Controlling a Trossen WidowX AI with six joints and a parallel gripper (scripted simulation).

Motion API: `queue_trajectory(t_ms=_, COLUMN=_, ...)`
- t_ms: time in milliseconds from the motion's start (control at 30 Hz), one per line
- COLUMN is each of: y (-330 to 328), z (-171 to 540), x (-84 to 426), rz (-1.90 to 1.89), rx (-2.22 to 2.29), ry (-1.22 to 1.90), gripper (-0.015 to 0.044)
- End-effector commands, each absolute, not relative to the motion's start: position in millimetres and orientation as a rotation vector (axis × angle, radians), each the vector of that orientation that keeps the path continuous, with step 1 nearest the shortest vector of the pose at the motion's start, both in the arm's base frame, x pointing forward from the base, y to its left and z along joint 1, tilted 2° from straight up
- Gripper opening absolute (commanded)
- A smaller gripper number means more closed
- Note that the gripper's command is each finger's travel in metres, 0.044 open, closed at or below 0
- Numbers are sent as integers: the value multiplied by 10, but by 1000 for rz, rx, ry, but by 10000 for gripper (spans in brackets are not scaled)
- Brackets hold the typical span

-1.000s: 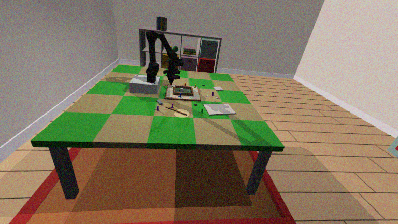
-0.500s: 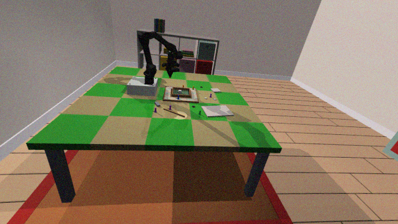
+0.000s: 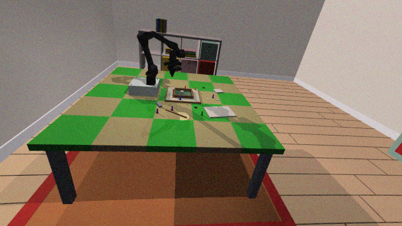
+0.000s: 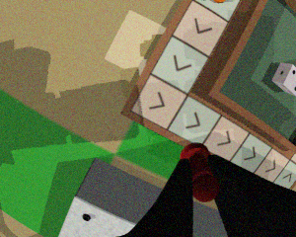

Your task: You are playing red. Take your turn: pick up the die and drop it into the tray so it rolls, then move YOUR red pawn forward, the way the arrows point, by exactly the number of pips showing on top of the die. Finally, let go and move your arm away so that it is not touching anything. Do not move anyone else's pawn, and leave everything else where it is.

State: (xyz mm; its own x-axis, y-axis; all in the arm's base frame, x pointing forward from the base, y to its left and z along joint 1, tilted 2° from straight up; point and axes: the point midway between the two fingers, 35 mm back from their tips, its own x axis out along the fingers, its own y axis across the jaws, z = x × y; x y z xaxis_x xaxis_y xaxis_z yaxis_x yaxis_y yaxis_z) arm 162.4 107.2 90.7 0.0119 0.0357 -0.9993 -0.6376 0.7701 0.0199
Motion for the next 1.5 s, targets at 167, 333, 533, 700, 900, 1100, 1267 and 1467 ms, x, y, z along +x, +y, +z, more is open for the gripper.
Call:
queue_trajectory(t_ms=167, y=778, z=637, x=1663, rz=562, rx=-517, ry=1484, gripper=0)
queue_trajectory(t_ms=333, y=610, z=489, x=1661, rz=561, rx=-517, ry=1485, gripper=0)
queue_trajectory(t_ms=533, y=411, z=315, x=1626, rz=559, rx=-521, ry=1486, gripper=0)
queue_trajectory(t_ms=700, y=332, z=244, x=1601, rz=559, rx=-522, ry=1486, gripper=0)
queue_trajectory(t_ms=900, y=338, z=99, x=1611, rz=559, rx=-522, ry=1486, gripper=0)
queue_trajectory(t_ms=1100, y=341, z=-110, x=1601, rz=559, rx=-522, ry=1487, gripper=0)
queue_trajectory(t_ms=1267, y=342, z=-125, x=1602, rz=559, rx=-522, ry=1487, gripper=0)
queue_trajectory(t_ms=1467, y=344, z=-208, x=1603, rz=559, rx=-522, ry=1487, gripper=0)
